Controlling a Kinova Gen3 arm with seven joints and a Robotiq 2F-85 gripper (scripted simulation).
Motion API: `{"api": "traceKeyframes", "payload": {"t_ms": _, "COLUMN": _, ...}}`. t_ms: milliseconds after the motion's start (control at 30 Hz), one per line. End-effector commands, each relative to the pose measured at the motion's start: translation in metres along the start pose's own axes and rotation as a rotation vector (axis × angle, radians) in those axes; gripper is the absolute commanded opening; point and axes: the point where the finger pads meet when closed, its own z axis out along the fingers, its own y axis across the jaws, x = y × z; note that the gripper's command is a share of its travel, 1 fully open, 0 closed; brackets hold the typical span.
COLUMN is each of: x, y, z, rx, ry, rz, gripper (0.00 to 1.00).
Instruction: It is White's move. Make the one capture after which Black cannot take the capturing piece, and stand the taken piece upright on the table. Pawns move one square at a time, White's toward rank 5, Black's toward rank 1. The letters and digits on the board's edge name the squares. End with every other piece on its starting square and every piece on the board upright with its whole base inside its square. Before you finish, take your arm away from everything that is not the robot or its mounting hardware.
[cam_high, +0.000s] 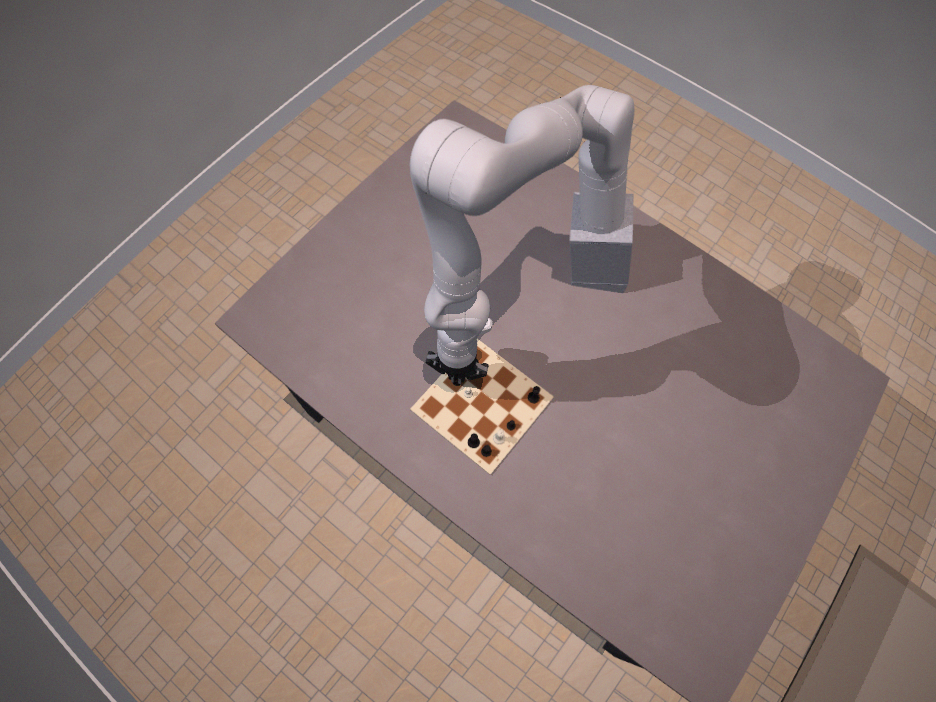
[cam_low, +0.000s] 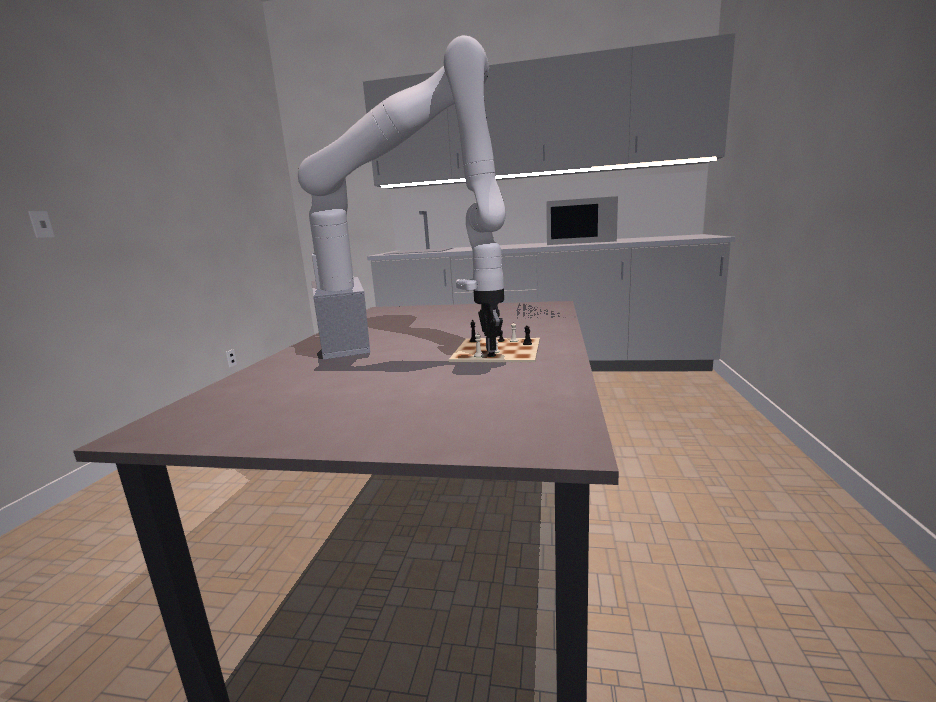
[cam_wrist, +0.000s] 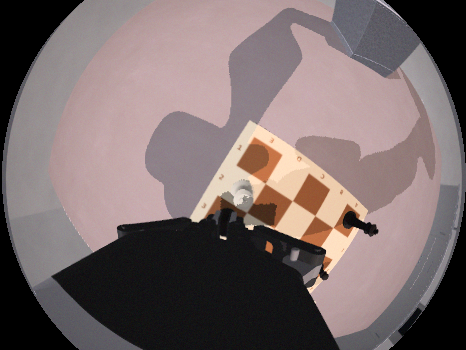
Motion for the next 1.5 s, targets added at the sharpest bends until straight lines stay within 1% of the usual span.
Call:
{"api": "traceKeyframes", "payload": {"t_ms": 0, "x": -0.001, "y": 0.000, "z": 0.000, "rx": 0.000, "ry": -0.001, "rz": 0.000, "gripper": 0.00}}
{"api": "traceKeyframes", "payload": {"t_ms": 100, "x": -0.001, "y": 0.000, "z": -0.002, "rx": 0.000, "ry": -0.001, "rz": 0.000, "gripper": 0.00}}
{"api": "traceKeyframes", "payload": {"t_ms": 200, "x": -0.001, "y": 0.000, "z": -0.011, "rx": 0.000, "ry": -0.001, "rz": 0.000, "gripper": 0.00}}
{"api": "traceKeyframes", "payload": {"t_ms": 267, "x": -0.001, "y": 0.000, "z": -0.011, "rx": 0.000, "ry": -0.001, "rz": 0.000, "gripper": 0.00}}
{"api": "traceKeyframes", "payload": {"t_ms": 367, "x": -0.001, "y": 0.000, "z": -0.028, "rx": 0.000, "ry": -0.001, "rz": 0.000, "gripper": 0.00}}
{"api": "traceKeyframes", "payload": {"t_ms": 600, "x": 0.000, "y": 0.000, "z": -0.080, "rx": 0.000, "ry": -0.001, "rz": 0.000, "gripper": 0.00}}
{"api": "traceKeyframes", "payload": {"t_ms": 667, "x": 0.000, "y": 0.000, "z": -0.091, "rx": 0.000, "ry": -0.001, "rz": 0.000, "gripper": 0.00}}
{"api": "traceKeyframes", "payload": {"t_ms": 733, "x": 0.000, "y": 0.000, "z": -0.097, "rx": 0.000, "ry": -0.001, "rz": 0.000, "gripper": 0.00}}
{"api": "traceKeyframes", "payload": {"t_ms": 900, "x": 0.000, "y": 0.000, "z": -0.100, "rx": 0.000, "ry": -0.001, "rz": 0.000, "gripper": 0.00}}
{"api": "traceKeyframes", "payload": {"t_ms": 1200, "x": 0.001, "y": -0.001, "z": -0.100, "rx": 0.001, "ry": -0.001, "rz": -0.005, "gripper": 0.00}}
{"api": "traceKeyframes", "payload": {"t_ms": 1267, "x": 0.006, "y": -0.005, "z": -0.100, "rx": 0.002, "ry": -0.001, "rz": -0.035, "gripper": 0.00}}
{"api": "traceKeyframes", "payload": {"t_ms": 1333, "x": 0.016, "y": -0.014, "z": -0.098, "rx": 0.003, "ry": 0.000, "rz": -0.094, "gripper": 0.00}}
{"api": "traceKeyframes", "payload": {"t_ms": 1400, "x": 0.016, "y": -0.014, "z": -0.098, "rx": 0.003, "ry": 0.000, "rz": -0.094, "gripper": 0.00}}
{"api": "traceKeyframes", "payload": {"t_ms": 1467, "x": 0.030, "y": -0.023, "z": -0.097, "rx": 0.003, "ry": 0.001, "rz": -0.172, "gripper": 0.00}}
